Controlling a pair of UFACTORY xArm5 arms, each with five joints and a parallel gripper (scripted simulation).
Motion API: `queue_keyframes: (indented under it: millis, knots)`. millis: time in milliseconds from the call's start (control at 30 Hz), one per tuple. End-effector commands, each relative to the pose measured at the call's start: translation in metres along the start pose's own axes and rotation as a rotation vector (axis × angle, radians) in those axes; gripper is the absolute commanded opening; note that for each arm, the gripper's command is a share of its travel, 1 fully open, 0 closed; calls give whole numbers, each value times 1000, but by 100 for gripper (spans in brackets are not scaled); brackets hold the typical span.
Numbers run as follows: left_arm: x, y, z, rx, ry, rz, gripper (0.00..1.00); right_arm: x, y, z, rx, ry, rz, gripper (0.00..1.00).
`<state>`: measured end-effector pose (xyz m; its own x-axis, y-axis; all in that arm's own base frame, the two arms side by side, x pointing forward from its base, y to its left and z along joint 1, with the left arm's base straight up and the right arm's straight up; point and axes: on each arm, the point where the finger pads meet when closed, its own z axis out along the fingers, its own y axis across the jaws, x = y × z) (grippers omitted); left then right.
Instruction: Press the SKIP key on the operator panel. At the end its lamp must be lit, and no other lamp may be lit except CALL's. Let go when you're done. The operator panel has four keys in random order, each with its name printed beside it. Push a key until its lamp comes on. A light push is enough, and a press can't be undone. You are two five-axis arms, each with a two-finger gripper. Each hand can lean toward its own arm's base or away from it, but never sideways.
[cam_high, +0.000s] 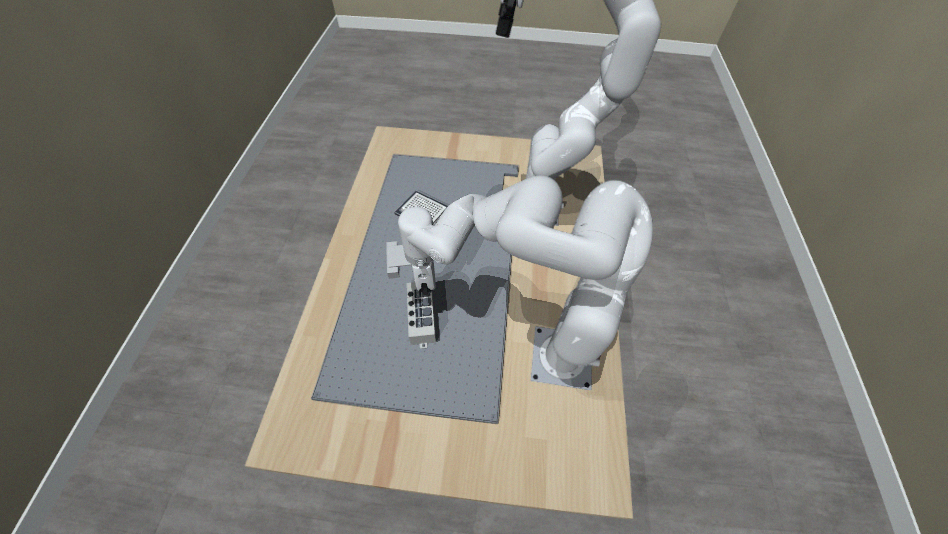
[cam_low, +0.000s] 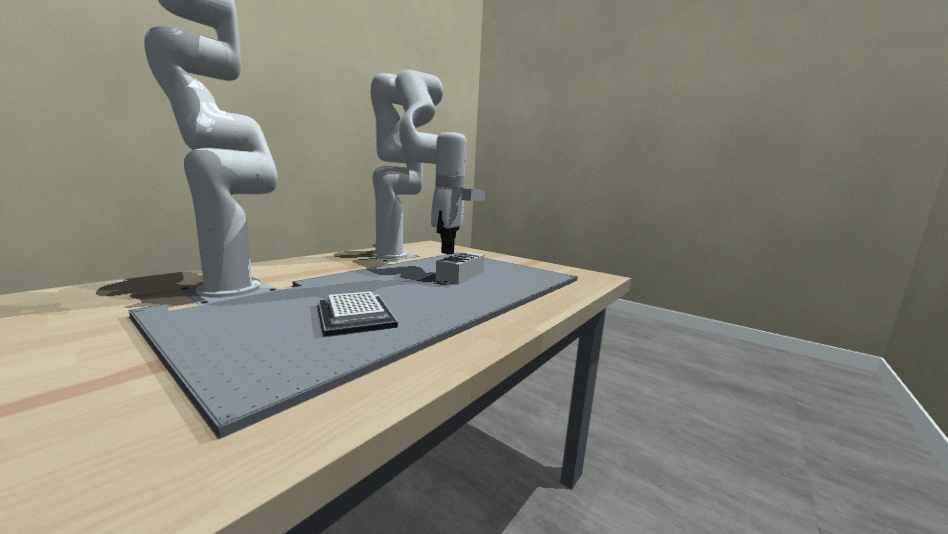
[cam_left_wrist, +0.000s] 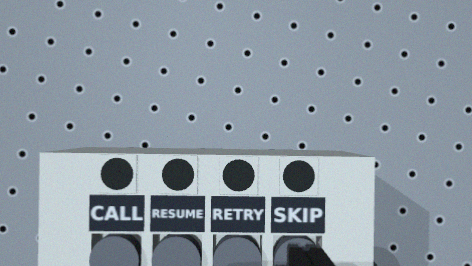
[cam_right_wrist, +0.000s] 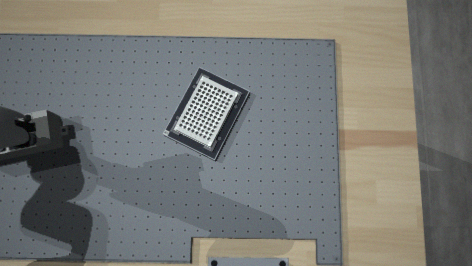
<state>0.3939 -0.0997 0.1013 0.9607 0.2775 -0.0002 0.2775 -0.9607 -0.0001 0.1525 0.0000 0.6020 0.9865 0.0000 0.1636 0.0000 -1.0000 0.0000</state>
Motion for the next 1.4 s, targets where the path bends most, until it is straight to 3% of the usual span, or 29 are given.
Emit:
queue_keyframes:
  millis: [0,1367]
  knots:
    - [1,1,2,-2,3,0,0,0,0,0,0,2,0,100]
    - [1,1,10,-2,3,0,0,0,0,0,0,2,0,100]
